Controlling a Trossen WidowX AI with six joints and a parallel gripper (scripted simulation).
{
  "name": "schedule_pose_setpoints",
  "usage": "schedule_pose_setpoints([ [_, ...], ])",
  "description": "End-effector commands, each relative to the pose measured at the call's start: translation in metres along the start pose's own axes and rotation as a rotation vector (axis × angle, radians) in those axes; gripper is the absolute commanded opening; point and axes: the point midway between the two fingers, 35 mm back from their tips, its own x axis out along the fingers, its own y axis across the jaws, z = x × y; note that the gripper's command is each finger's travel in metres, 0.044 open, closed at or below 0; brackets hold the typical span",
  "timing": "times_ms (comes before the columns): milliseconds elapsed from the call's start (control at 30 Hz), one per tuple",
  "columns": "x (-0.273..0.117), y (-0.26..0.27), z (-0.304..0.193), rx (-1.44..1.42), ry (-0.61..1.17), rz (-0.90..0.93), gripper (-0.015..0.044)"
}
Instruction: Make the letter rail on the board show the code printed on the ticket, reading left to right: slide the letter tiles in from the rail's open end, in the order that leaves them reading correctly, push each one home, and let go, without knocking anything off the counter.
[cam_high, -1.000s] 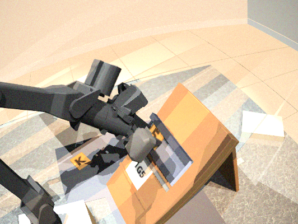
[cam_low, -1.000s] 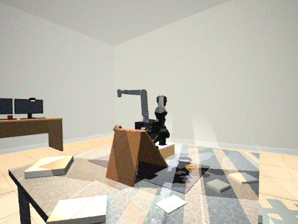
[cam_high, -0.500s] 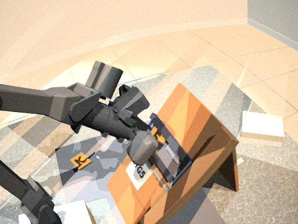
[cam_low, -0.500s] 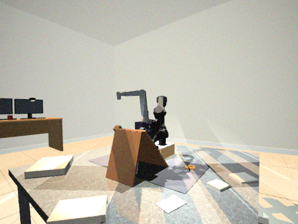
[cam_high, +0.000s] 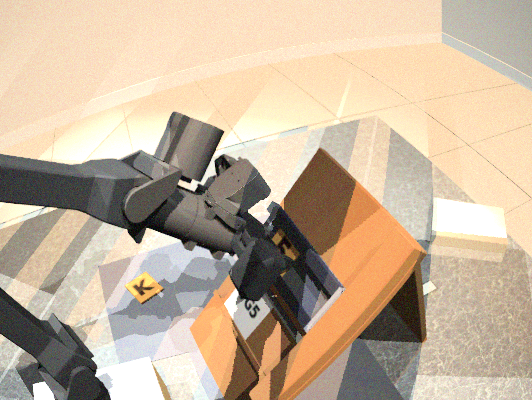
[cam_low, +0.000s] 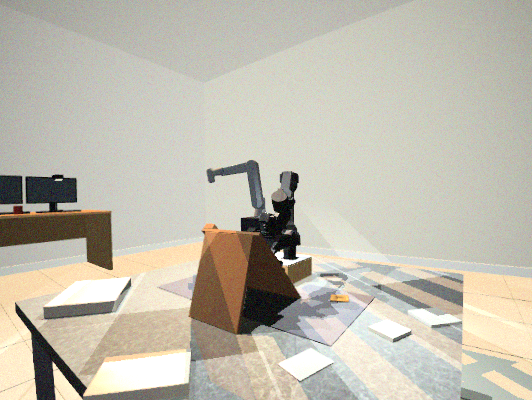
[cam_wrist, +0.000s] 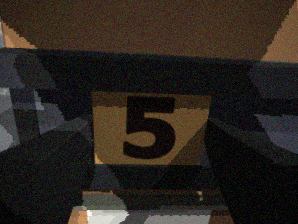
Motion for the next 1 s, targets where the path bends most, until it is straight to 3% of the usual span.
schedule_pose_setpoints([
  [0, 0.000, -0.002, 0.001, -0.001, -0.002, 0.004, 0.0000],
  [967, 0.000, -0.019, 0.001, -0.002, -0.002, 0.003, 0.0000],
])
